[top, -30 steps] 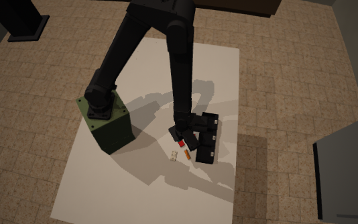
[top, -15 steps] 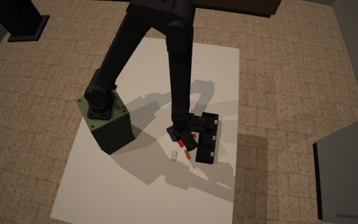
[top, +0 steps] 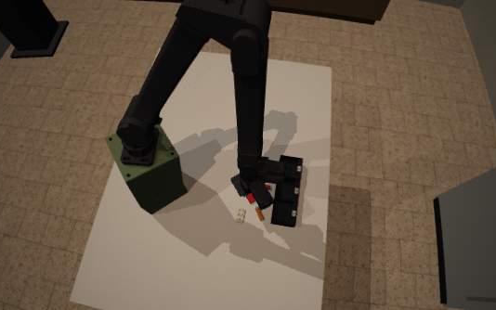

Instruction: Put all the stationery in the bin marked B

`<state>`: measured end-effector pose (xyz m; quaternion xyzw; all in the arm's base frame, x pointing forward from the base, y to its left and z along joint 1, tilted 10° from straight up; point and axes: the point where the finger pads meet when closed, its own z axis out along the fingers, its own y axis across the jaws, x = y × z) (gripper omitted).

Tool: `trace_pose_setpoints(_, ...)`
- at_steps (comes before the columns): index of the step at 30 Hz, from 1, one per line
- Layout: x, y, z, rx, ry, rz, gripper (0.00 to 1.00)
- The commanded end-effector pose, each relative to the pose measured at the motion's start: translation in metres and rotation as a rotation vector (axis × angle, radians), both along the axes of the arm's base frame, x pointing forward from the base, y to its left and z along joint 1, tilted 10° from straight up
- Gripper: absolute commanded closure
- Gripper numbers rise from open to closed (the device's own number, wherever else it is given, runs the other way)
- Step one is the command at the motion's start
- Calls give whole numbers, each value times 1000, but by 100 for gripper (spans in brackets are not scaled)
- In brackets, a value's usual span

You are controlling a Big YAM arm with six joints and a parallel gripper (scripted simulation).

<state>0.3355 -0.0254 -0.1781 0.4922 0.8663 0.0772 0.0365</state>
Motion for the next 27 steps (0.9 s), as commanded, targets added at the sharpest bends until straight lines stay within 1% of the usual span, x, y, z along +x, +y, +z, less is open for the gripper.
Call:
trace_pose_setpoints(1,5,0,-13,-3,-10,-11,64)
trace_pose_setpoints(10,10,7,-49,-4,-8,-3,64)
trace_pose_setpoints(12,10,7,-49,-4,-8,-3,64)
trace_pose_setpoints(13,11,1,-53,-4,-8,-20,64)
trace_pose_setpoints(15,13,5,-61,-4,-7,-11,64)
trace_pose_setpoints(18,16,6,-62,-3,-8,-7,64)
trace_pose_setpoints(27,16,8,-74,-3,-7,-6,64)
